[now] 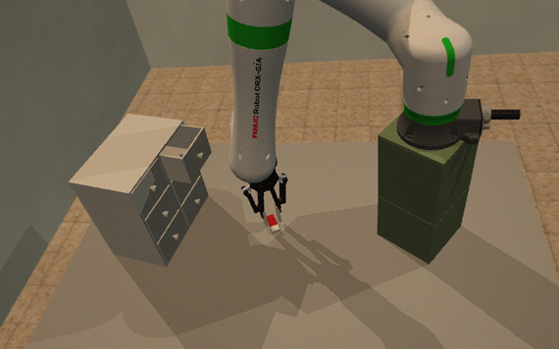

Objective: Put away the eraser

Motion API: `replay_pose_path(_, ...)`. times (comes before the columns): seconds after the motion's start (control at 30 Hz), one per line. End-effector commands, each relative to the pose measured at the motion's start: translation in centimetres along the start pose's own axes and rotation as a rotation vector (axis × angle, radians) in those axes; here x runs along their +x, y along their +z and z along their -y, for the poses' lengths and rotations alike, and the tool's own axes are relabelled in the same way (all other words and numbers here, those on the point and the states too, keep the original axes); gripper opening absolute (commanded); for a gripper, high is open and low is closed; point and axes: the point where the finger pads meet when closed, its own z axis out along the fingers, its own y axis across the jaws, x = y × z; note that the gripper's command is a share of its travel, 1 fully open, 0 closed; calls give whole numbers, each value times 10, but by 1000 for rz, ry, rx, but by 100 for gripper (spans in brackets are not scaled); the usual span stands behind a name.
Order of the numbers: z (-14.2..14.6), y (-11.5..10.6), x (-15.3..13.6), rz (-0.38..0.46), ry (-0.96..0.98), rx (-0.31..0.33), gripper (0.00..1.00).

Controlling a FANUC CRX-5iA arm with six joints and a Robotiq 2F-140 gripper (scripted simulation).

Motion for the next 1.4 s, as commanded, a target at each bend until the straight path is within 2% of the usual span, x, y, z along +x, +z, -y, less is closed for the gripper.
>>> replay_pose_path(0.0, 0, 3, 0, 0, 0, -1, 23)
replay_pose_path(0.37, 0, 17, 0, 0, 0, -1, 23)
replay_pose_path(1.1, 0, 17, 0, 0, 0, -1, 23)
replay_pose_path(1.13, 0, 17, 0, 0, 0, -1, 11)
replay_pose_path(1.37, 0, 17, 0, 0, 0, -1, 11)
